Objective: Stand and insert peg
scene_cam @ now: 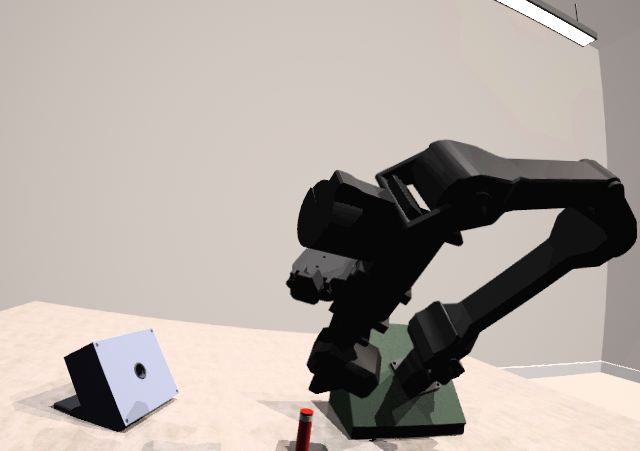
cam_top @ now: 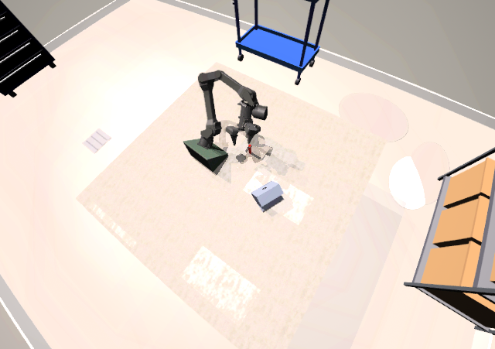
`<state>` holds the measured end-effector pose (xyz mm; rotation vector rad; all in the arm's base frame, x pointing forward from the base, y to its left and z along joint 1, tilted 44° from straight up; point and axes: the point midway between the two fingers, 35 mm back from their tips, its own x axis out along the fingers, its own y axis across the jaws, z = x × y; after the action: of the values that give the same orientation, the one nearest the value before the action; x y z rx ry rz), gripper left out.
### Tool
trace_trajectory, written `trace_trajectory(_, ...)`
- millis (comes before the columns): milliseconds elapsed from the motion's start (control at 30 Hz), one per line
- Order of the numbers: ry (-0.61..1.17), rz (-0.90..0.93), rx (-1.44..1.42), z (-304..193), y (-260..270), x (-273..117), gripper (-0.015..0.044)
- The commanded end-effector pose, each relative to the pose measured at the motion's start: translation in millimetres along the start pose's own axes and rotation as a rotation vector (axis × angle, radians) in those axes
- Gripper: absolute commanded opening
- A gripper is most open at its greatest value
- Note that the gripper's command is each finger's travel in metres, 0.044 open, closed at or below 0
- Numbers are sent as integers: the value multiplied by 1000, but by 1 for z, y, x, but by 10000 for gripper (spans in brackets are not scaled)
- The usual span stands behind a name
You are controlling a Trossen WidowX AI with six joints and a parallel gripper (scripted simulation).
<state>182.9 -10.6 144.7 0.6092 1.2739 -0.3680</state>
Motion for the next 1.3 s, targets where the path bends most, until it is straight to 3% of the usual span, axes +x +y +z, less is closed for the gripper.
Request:
trace_trajectory(0,110,52,-3,-2,4,3,440)
trace_trajectory(633,432,483,126,23,24,-8,440)
trace_trajectory(1267,464,461,250,16,33,7,440)
